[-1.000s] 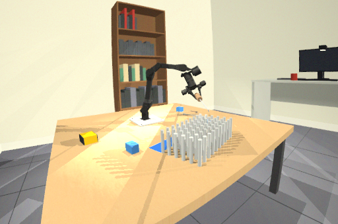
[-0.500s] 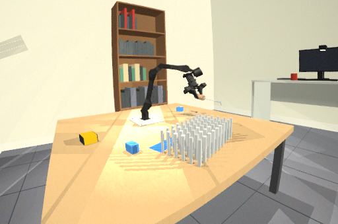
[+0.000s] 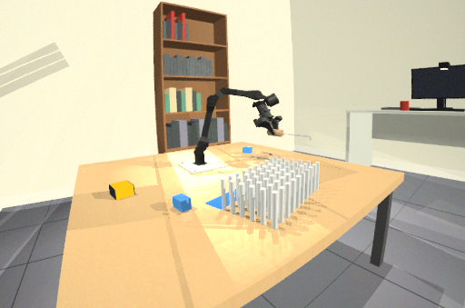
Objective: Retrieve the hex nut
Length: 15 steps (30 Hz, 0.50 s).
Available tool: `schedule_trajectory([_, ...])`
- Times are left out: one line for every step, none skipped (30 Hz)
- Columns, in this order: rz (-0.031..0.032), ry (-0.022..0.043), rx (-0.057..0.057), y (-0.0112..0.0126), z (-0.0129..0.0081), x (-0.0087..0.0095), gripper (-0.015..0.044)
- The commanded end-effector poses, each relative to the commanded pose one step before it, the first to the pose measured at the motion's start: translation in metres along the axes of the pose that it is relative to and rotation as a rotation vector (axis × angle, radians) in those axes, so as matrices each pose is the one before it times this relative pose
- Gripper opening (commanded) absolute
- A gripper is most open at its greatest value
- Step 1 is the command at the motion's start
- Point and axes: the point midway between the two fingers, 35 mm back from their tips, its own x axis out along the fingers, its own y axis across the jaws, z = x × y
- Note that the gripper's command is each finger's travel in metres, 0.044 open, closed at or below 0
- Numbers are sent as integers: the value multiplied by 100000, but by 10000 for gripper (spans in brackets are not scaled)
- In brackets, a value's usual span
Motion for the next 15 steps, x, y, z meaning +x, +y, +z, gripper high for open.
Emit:
schedule_trajectory([-188,1218,-805,-160,-211,-133,0])
schedule_trajectory([-1,1,1,-16,28,64,0])
schedule_trajectory([-1,2,1,-18,33,74,0])
schedule_trajectory([-1,2,1,-19,34,77,0])
schedule_trajectory([-1,2,1,-19,35,78,0])
schedule_trajectory([-1,2,1,-19,35,78,0])
schedule_trajectory([-1,2,1,-19,35,78,0])
schedule_trajectory([-1,2,1,-18,35,78,0])
schedule_trajectory([-1,2,1,-18,35,78,0])
schedule_trajectory([-1,2,1,-18,35,77,0])
schedule_trajectory([-1,2,1,-18,35,77,0])
schedule_trajectory([-1,2,1,-18,36,77,0])
schedule_trajectory([-1,2,1,-17,36,77,0])
schedule_trajectory([-1,2,1,-17,36,77,0])
schedule_trajectory([-1,1,1,-17,36,77,0])
